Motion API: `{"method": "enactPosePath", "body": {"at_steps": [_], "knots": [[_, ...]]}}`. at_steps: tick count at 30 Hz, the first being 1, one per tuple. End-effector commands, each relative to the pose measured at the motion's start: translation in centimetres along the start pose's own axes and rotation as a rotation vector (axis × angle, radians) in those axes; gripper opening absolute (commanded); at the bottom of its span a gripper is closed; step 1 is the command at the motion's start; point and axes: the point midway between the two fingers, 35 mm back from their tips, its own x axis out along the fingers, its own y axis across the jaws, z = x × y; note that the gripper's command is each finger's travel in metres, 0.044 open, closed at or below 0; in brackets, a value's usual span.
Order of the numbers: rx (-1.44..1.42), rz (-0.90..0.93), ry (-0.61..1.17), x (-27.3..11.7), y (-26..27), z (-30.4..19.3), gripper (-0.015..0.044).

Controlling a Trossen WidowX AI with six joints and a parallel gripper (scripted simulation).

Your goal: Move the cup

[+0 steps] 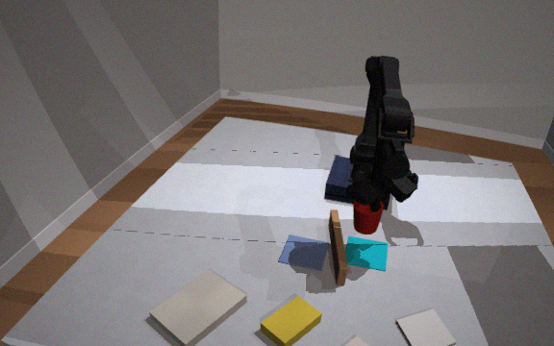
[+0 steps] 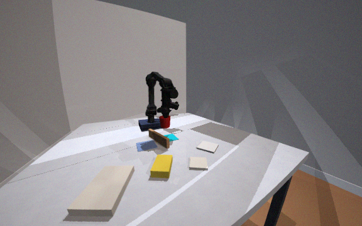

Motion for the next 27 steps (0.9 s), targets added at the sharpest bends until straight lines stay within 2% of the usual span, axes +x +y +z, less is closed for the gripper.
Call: {"method": "enactPosePath", "body": {"at_steps": [1, 27], "knots": [[0.002, 0.002, -0.006, -0.2, 0.7, 0.4, 0.0], [0.002, 0.002, -0.007, 2.3, 1.2, 0.9, 0.0]]}}
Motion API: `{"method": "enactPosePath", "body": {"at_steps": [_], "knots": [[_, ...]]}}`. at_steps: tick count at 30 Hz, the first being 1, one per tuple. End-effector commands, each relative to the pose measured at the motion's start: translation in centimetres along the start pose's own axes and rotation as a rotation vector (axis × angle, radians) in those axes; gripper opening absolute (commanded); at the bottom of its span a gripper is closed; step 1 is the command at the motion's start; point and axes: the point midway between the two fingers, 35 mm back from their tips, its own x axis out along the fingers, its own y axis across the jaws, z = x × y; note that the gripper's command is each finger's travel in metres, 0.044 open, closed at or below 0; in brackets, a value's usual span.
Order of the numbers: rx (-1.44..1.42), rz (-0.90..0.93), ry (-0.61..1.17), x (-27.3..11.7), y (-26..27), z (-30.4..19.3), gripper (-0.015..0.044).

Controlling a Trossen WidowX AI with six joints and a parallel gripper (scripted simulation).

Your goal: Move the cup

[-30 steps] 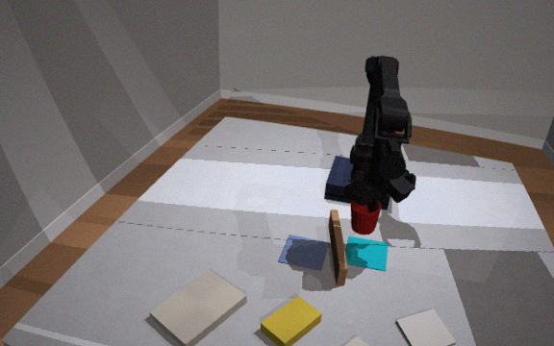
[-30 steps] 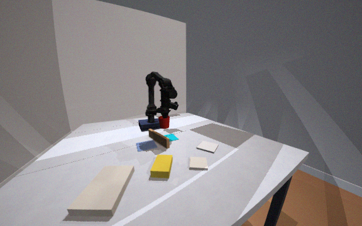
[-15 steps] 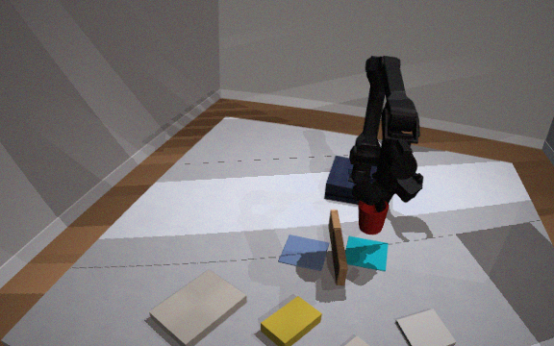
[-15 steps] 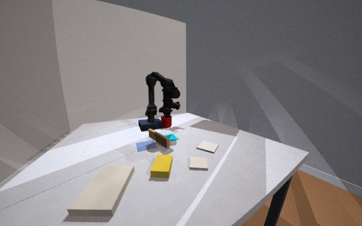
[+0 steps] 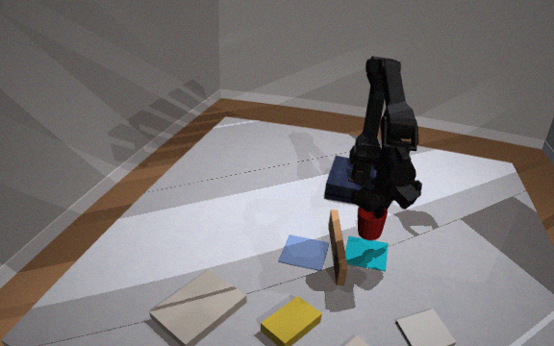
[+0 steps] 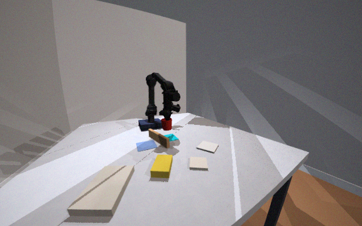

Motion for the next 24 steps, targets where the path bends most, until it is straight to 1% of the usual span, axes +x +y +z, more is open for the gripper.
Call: {"method": "enactPosePath", "body": {"at_steps": [1, 24], "knots": [[0.004, 0.004, -0.002, 0.5, 0.1, 0.1, 0.0], [0.004, 0.004, -0.002, 3.8, 0.2, 0.2, 0.0]]}}
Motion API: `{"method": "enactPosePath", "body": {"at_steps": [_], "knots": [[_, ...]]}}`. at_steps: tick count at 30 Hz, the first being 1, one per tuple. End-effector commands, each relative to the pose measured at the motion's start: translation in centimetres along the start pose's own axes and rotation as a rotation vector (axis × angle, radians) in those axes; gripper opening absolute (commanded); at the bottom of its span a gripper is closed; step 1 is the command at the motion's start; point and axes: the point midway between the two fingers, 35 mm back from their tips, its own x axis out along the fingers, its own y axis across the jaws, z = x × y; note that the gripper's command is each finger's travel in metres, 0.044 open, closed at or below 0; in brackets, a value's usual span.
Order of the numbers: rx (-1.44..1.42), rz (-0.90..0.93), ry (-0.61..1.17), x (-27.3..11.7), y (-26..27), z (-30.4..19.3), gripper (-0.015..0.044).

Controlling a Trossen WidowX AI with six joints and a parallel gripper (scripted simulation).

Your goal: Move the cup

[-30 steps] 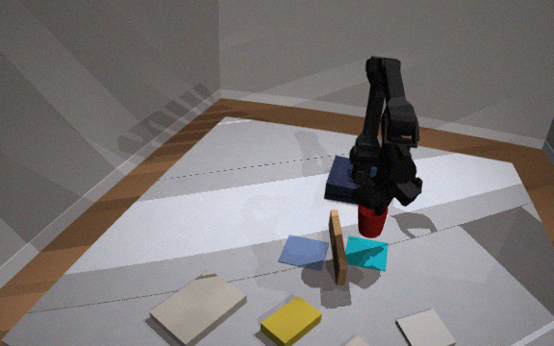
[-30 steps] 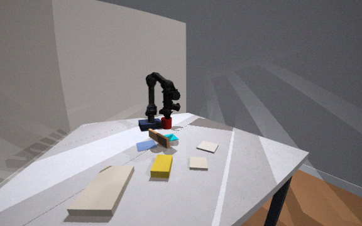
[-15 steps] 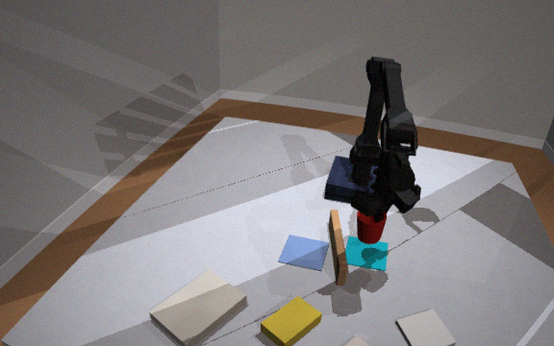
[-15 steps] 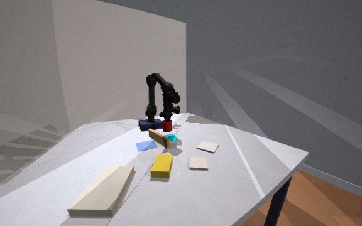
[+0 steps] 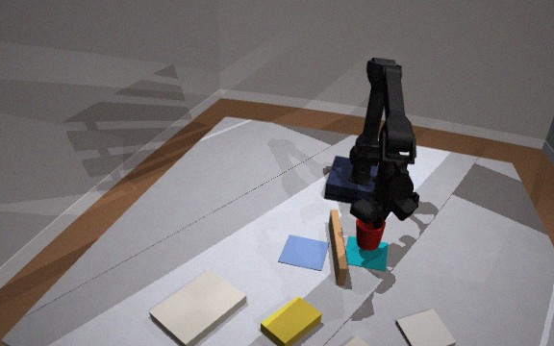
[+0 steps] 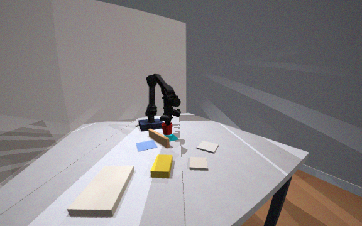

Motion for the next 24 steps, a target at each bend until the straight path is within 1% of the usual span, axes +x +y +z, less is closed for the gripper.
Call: {"method": "enactPosePath", "body": {"at_steps": [1, 14, 24], "knots": [[0.004, 0.005, 0.0, 0.6, 0.1, 0.0, 0.0], [0.004, 0.006, 0.0, 2.5, 0.3, 0.0, 0.0], [0.0, 0.002, 0.002, 2.4, 0.2, -0.1, 0.0]]}}
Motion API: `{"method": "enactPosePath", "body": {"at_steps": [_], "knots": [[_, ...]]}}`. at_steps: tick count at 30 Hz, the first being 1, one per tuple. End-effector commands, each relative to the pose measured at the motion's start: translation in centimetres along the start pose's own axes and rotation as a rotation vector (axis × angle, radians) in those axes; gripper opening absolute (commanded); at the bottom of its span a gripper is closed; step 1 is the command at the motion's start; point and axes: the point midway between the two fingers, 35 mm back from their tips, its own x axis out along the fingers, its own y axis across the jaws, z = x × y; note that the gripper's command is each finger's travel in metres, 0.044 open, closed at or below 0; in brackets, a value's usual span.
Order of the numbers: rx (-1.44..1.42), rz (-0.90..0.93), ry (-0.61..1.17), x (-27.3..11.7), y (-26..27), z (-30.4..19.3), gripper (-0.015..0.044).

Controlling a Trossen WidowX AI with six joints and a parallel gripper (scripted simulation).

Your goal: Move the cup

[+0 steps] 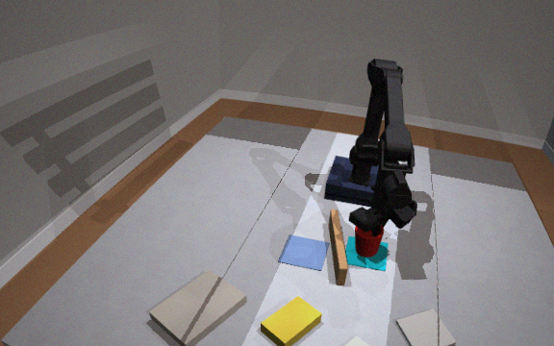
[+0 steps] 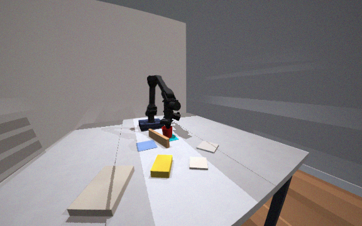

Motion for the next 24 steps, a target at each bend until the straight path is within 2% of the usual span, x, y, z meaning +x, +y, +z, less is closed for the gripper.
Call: {"method": "enactPosePath", "body": {"at_steps": [1, 5, 10, 24], "knots": [[0.0, -0.001, -0.001, -0.1, 0.0, 0.0, 0.0], [0.0, -0.001, -0.001, -0.1, 0.0, 0.0, 0.0], [0.0, -0.001, -0.001, -0.1, 0.0, 0.0, 0.0128], [0.001, 0.0, -0.002, -1.3, -0.1, 0.1, 0.0128]]}}
